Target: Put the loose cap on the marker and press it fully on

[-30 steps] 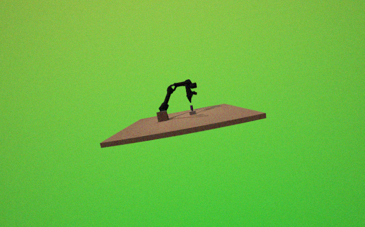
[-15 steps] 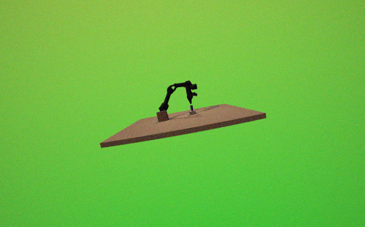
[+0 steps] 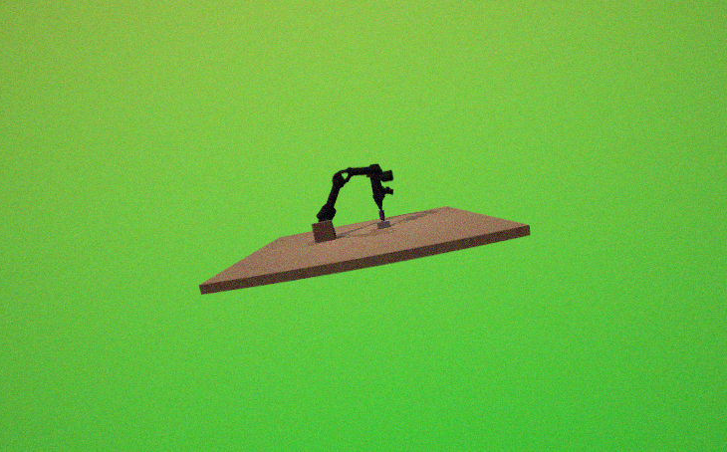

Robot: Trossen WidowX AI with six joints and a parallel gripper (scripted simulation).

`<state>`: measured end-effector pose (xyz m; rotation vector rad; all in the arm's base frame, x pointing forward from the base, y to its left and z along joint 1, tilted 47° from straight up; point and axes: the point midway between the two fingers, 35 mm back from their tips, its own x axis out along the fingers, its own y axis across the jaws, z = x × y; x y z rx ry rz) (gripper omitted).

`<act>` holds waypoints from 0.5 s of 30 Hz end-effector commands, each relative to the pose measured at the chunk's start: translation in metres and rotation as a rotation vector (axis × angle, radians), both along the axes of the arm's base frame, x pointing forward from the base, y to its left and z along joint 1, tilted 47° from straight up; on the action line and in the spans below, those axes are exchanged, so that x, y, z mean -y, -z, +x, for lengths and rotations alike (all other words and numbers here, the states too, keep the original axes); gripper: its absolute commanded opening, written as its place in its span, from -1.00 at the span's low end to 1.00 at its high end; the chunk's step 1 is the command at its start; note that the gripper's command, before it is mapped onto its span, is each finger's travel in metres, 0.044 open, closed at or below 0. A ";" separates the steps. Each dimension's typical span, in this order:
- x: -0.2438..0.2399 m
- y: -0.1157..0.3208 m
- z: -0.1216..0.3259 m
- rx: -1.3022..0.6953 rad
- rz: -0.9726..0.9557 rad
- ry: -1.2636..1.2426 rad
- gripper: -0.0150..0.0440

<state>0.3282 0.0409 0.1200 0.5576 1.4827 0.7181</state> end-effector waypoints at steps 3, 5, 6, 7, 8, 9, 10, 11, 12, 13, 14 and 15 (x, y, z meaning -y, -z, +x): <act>-0.002 0.002 0.000 0.001 0.000 -0.001 -0.49; -0.002 0.002 0.000 0.001 0.000 -0.001 -0.49; -0.002 0.002 0.000 0.001 0.000 -0.001 -0.49; -0.002 0.002 0.000 0.001 0.000 -0.001 -0.49; -0.002 0.002 0.000 0.001 0.000 -0.001 -0.49; 0.001 -0.001 0.001 0.005 -0.002 0.003 -0.49; 0.009 -0.008 0.002 0.015 -0.006 0.017 -0.49; 0.023 -0.021 0.003 0.032 -0.015 0.040 -0.49; 0.039 -0.036 0.003 0.051 -0.026 0.067 -0.49; 0.052 -0.049 0.002 0.067 -0.035 0.089 -0.49; 0.060 -0.057 0.001 0.076 -0.042 0.103 -0.49; 0.062 -0.059 0.000 0.079 -0.044 0.107 -0.49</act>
